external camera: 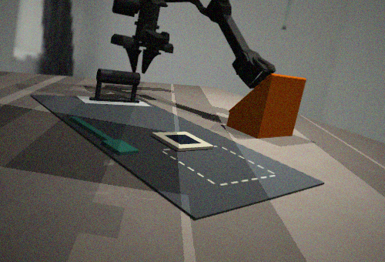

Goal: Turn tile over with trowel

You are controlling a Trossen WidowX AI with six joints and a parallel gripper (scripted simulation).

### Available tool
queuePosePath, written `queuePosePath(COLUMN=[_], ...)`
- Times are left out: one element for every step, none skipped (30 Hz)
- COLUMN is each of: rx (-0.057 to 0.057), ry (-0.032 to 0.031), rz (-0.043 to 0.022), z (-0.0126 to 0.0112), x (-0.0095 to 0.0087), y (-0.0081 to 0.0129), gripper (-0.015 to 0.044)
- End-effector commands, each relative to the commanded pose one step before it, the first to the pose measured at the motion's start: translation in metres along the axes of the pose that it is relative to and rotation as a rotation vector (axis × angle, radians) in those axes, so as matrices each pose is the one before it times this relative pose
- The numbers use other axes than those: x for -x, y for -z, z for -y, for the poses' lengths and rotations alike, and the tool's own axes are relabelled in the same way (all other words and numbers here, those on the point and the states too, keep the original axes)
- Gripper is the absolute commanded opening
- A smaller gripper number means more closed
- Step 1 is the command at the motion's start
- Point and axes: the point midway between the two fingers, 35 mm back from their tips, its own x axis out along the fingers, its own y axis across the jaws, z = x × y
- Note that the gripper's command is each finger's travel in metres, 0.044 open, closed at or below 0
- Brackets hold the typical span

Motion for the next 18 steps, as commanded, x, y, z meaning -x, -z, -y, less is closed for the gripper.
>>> queuePosePath(rx=[-0.0721, -0.0343, -0.0343, -0.0343, -0.0343, -0.0343, -0.0343, -0.0343, -0.0343, -0.0343, -0.0343, -0.0343, -0.0343, -0.0343, -0.0343, -0.0343, -0.0343, -0.0342], ry=[0.00095, 0.00006, 0.00005, 0.00004, 0.00003, 0.00002, 0.00001, 0.00001, 0.00000, -0.00001, -0.00001, -0.00002, -0.00003, -0.00003, -0.00004, -0.00004, -0.00005, -0.00005], rz=[0.00042, 0.00027, 0.00027, 0.00027, 0.00026, 0.00026, 0.00025, 0.00025, 0.00024, 0.00024, 0.00023, 0.00023, 0.00022, 0.00021, 0.00021, 0.00020, 0.00020, 0.00019], z=[0.00355, 0.00149, 0.00148, 0.00147, 0.00146, 0.00144, 0.00142, 0.00140, 0.00138, 0.00135, 0.00133, 0.00130, 0.00127, 0.00123, 0.00119, 0.00116, 0.00112, 0.00107], x=[0.00125, 0.00047, 0.00047, 0.00046, 0.00046, 0.00046, 0.00046, 0.00046, 0.00046, 0.00046, 0.00046, 0.00045, 0.00045, 0.00045, 0.00045, 0.00045, 0.00045, 0.00045], y=[0.00013, -0.00016, -0.00022, -0.00028, -0.00034, -0.00040, -0.00046, -0.00052, -0.00057, -0.00063, -0.00068, -0.00074, -0.00079, -0.00084, -0.00089, -0.00094, -0.00099, -0.00103], gripper=[0.0231, 0.0258, 0.0270, 0.0270, 0.0270, 0.0270, 0.0270, 0.0270, 0.0270, 0.0270, 0.0270, 0.0270, 0.0270, 0.0270, 0.0270, 0.0270, 0.0270, 0.0270])
